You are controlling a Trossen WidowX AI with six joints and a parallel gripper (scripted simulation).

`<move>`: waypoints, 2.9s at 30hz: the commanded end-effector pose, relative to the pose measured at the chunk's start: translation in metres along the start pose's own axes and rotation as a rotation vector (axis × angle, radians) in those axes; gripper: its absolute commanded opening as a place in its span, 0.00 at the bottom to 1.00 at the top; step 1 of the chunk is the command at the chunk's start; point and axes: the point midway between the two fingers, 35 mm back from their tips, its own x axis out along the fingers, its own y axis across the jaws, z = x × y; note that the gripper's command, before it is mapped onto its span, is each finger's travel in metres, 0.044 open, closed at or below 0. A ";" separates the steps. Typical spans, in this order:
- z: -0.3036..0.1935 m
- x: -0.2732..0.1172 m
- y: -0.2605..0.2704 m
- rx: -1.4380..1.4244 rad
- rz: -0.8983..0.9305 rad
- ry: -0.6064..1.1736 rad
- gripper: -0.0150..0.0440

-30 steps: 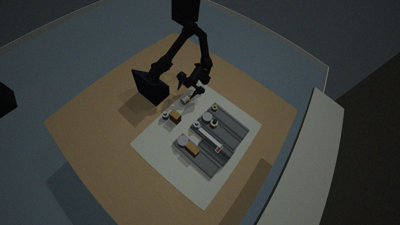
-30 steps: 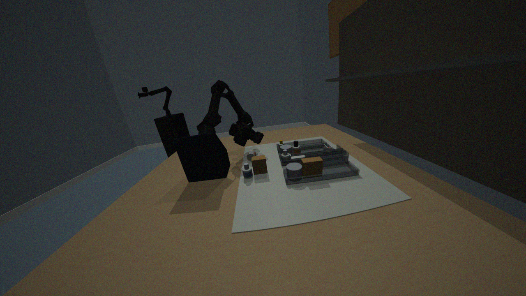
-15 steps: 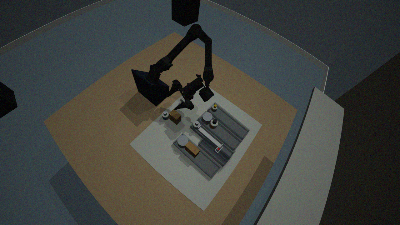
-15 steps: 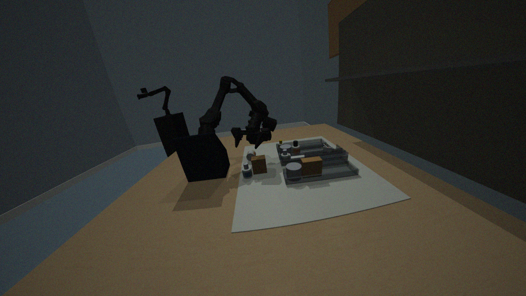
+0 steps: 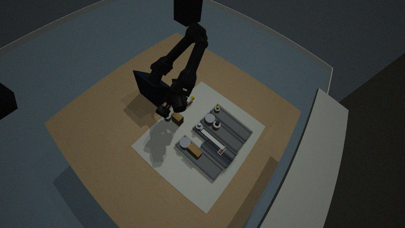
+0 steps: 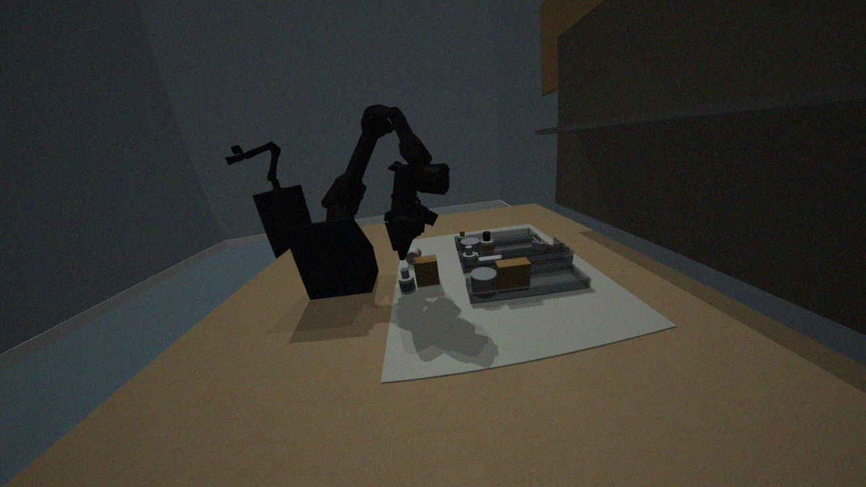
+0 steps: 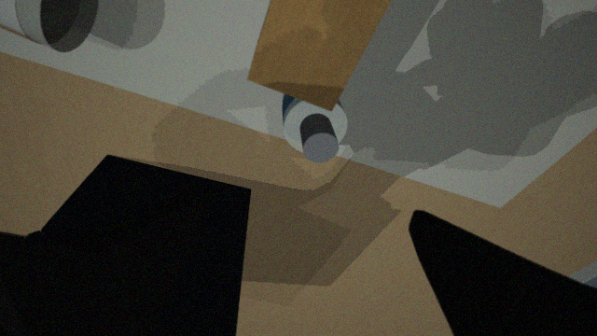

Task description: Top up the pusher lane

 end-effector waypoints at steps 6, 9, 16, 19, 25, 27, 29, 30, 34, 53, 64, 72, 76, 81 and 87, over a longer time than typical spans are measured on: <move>-0.006 -0.004 -0.012 0.273 0.150 -0.282 1.00; -0.006 -0.004 -0.012 0.273 0.150 -0.282 1.00; 0.000 0.015 -0.010 0.273 0.151 -0.282 1.00; 0.004 0.028 -0.010 0.273 0.151 -0.282 1.00; 0.008 0.041 -0.008 0.273 0.152 -0.282 1.00; 0.009 0.044 -0.007 0.273 0.152 -0.282 1.00; 0.009 0.044 -0.007 0.273 0.152 -0.282 1.00; 0.010 0.045 -0.007 0.273 0.152 -0.282 1.00; 0.012 0.051 -0.007 0.273 0.152 -0.282 1.00; 0.018 0.074 -0.003 0.273 0.155 -0.282 0.91; 0.018 0.074 -0.003 0.273 0.155 -0.282 0.52; 0.017 0.063 -0.007 0.275 0.148 -0.283 0.26; 0.013 0.043 -0.013 0.277 0.141 -0.283 0.25; 0.006 0.018 -0.016 0.278 0.138 -0.282 0.25; -0.007 -0.014 -0.016 0.276 0.144 -0.281 0.25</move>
